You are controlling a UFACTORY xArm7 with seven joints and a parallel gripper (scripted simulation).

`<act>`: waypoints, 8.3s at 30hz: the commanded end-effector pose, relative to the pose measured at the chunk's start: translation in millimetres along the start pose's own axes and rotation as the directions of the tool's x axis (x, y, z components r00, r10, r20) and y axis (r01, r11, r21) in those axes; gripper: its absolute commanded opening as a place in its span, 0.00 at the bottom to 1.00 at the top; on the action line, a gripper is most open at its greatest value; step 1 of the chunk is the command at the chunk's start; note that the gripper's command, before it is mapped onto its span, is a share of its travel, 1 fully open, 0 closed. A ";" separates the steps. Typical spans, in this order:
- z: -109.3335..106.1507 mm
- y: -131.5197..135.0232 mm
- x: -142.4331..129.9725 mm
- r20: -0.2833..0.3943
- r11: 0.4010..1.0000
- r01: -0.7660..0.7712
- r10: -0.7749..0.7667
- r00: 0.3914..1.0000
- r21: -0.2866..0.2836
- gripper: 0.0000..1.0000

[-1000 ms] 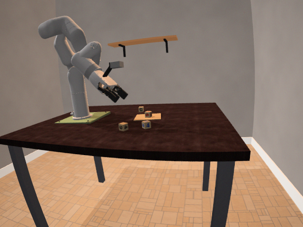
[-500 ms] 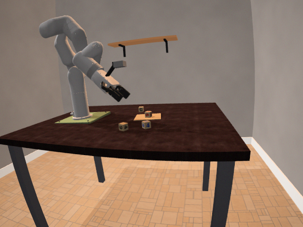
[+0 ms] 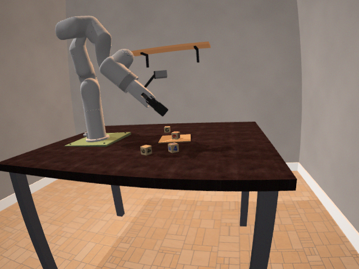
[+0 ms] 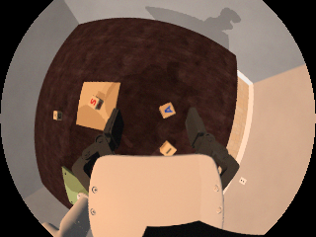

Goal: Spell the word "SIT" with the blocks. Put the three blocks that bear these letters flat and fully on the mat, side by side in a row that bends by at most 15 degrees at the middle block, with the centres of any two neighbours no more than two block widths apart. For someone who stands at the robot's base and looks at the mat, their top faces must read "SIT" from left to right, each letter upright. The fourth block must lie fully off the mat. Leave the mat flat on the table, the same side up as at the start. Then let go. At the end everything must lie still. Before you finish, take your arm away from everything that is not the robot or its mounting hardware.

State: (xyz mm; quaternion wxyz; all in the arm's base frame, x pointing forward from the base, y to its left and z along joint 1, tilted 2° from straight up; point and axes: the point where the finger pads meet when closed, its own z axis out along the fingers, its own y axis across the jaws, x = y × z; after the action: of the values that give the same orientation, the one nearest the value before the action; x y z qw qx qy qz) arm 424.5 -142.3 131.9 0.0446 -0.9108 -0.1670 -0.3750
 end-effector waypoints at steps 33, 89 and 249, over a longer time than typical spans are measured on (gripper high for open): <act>40.1 -66.9 38.7 0.059 0.925 0.276 -0.300 0.952 0.261 1.00; 52.7 -132.4 44.4 0.160 0.725 0.479 -0.618 0.770 0.495 1.00; 28.5 -157.8 48.0 0.329 0.483 0.595 -0.875 0.356 0.642 1.00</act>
State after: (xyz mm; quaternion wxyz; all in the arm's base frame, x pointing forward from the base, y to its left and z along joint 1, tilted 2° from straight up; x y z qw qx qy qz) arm 421.0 24.9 136.4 0.0147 -0.7617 -0.6476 0.0143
